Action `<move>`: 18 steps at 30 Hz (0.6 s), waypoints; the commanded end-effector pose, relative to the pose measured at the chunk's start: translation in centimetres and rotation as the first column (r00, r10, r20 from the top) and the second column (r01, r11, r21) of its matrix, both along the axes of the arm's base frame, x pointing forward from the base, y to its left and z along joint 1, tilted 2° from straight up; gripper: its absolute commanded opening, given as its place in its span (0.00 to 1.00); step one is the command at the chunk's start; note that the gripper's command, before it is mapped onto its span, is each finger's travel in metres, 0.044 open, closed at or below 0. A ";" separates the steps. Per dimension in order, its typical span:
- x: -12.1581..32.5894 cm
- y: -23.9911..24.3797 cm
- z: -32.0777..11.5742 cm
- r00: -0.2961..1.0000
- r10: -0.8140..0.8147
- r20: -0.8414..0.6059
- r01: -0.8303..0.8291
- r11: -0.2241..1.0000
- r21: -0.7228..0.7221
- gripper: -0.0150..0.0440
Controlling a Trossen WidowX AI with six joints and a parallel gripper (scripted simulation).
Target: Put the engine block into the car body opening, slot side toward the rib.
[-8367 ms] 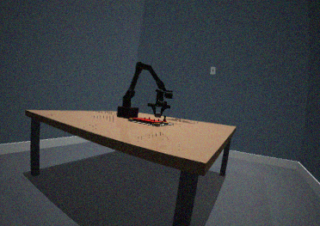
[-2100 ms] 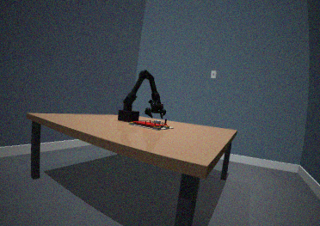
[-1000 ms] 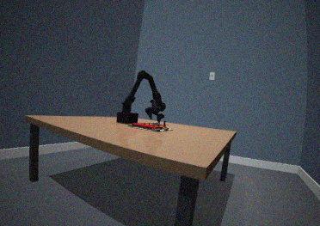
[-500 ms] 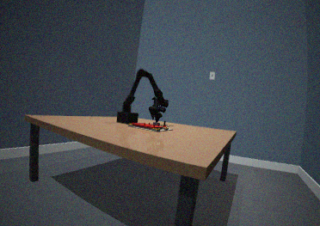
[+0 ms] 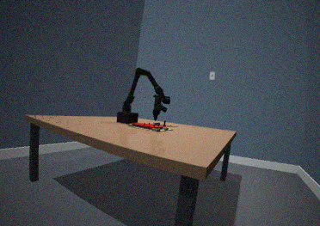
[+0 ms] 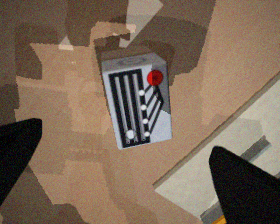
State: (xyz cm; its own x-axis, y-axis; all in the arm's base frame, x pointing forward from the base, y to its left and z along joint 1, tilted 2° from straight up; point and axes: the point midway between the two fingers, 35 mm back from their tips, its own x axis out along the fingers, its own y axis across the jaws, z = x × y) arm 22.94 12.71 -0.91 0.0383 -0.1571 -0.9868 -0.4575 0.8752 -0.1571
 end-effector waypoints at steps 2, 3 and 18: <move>0.3 0.0 0.7 0.989 0.146 -0.034 -0.143 0.987 0.076 1.00; 0.4 0.0 0.8 0.984 0.176 -0.037 -0.172 0.981 0.092 1.00; 1.5 -0.8 1.4 0.950 0.309 -0.038 -0.300 0.941 0.160 1.00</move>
